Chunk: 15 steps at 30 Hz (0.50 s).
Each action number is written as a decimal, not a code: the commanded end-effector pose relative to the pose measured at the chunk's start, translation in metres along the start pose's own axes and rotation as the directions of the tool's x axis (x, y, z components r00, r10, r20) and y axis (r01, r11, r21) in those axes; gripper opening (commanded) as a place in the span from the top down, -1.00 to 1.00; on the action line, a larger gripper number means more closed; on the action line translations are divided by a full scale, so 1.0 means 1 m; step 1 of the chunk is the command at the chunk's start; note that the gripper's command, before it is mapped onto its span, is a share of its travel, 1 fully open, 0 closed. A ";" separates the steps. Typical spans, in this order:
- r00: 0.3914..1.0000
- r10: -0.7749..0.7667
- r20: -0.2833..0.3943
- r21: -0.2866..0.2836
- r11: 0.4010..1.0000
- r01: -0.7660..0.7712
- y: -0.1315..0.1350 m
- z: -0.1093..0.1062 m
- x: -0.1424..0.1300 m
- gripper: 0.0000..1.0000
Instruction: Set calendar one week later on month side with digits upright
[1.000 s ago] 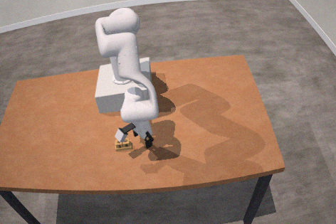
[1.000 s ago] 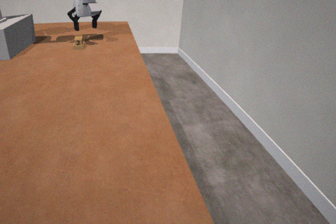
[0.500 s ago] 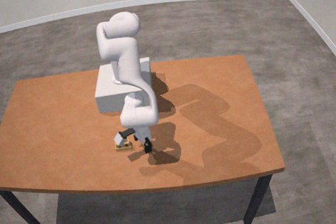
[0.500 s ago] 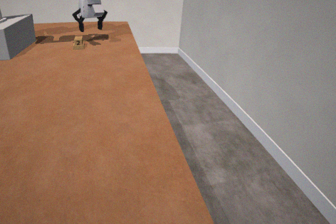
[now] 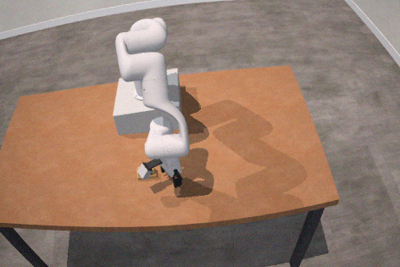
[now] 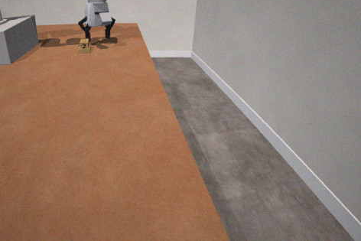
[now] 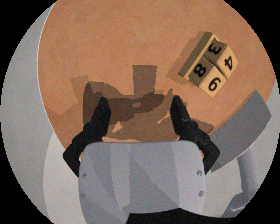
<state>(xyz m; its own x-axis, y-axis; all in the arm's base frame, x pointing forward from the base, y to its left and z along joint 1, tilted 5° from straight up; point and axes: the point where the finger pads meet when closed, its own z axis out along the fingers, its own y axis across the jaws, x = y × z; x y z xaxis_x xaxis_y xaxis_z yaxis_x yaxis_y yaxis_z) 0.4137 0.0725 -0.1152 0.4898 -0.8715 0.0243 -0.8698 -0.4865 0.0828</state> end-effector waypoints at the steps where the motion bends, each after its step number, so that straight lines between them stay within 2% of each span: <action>1: 1.000 0.000 -0.001 0.003 1.000 0.000 -0.002 0.001 0.001 -1.00; 15: 1.000 0.000 -0.001 0.003 1.000 0.000 -0.002 0.001 0.001 -1.00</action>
<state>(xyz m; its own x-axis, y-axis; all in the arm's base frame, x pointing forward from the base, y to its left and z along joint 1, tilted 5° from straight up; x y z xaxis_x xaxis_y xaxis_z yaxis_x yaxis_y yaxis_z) 0.4138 0.0724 -0.1171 0.4898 -0.8715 0.0243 -0.8697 -0.4865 0.0827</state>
